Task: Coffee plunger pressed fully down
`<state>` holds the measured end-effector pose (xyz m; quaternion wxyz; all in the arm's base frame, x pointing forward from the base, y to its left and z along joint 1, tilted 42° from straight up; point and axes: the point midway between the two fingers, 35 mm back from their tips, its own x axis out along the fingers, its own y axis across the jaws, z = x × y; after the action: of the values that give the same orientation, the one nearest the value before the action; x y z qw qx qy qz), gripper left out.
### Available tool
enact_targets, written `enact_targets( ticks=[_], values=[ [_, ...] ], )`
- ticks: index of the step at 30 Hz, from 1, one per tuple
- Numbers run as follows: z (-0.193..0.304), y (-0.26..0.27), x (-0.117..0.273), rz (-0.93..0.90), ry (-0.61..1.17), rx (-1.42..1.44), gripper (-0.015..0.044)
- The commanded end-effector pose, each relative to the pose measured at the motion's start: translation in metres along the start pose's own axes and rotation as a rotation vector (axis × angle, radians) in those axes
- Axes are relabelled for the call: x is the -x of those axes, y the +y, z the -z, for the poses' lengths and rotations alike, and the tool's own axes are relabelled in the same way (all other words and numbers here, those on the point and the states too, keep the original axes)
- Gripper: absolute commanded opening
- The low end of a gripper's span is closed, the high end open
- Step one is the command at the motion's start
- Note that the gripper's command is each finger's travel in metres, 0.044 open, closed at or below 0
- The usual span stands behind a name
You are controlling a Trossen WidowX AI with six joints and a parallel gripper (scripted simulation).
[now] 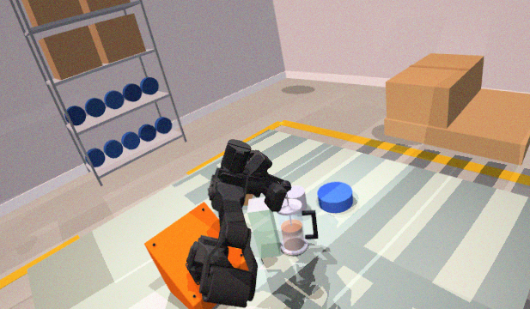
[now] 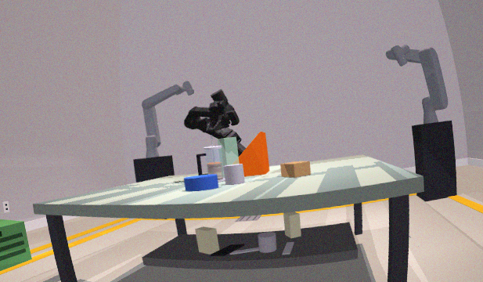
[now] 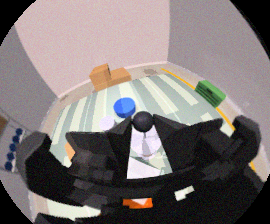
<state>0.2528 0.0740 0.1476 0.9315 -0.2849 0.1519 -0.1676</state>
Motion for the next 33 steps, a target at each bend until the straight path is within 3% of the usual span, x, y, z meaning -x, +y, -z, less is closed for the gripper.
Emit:
enact_targets(
  ticks=[1, 33],
  values=[
    [0.025, 0.000, -0.008, 0.007, 0.024, 0.054, 0.0127],
    [0.022, -0.004, -0.028, 0.020, 0.001, 0.059, 0.0127]
  ],
)
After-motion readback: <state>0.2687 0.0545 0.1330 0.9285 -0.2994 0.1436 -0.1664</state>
